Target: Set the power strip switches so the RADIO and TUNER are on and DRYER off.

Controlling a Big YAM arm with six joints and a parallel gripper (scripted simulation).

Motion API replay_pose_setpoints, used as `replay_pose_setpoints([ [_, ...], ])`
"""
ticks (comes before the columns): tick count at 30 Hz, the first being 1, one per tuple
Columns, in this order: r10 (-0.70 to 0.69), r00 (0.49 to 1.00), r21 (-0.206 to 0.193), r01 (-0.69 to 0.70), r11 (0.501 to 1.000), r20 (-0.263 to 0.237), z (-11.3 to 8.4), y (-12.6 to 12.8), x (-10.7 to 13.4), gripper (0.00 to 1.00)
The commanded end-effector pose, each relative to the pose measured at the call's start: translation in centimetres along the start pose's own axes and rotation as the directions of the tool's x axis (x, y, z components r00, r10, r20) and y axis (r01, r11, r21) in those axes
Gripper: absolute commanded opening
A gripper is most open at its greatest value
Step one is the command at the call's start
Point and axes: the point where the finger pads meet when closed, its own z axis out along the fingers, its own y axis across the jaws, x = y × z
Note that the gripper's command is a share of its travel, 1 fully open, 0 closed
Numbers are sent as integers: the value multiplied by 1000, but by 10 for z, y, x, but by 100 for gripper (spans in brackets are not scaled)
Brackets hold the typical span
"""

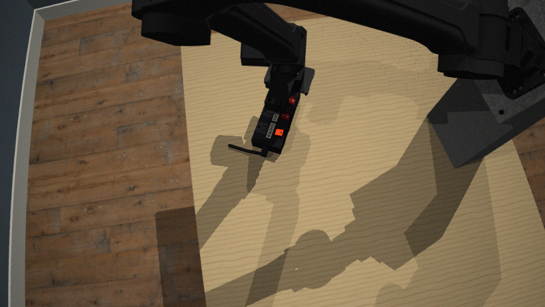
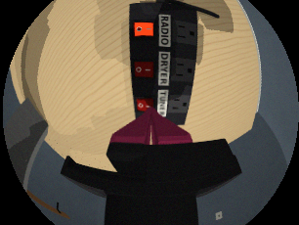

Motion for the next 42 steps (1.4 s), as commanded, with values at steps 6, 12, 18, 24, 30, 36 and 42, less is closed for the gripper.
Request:
replay_pose_setpoints([
  [6, 4, 1000, -5, -4, 1000, -9, -3, 11, 10, 0],
  [12, 4, 1000, -5, -4, 1000, -9, -3, 11, 10, 0],
  [18, 4, 1000, -5, -4, 1000, -9, -3, 11, 10, 0],
  [24, 4, 1000, -5, -4, 1000, -9, -3, 11, 10, 0],
  [30, 5, 1000, -9, -5, 1000, -8, -1, 12, 9, 0],
  [36, 1, 1000, -7, -1, 1000, -2, 2, 9, 5, 0],
  [42, 0, 1000, 3, 0, 1000, 5, 9, 2, 0, 0],
])
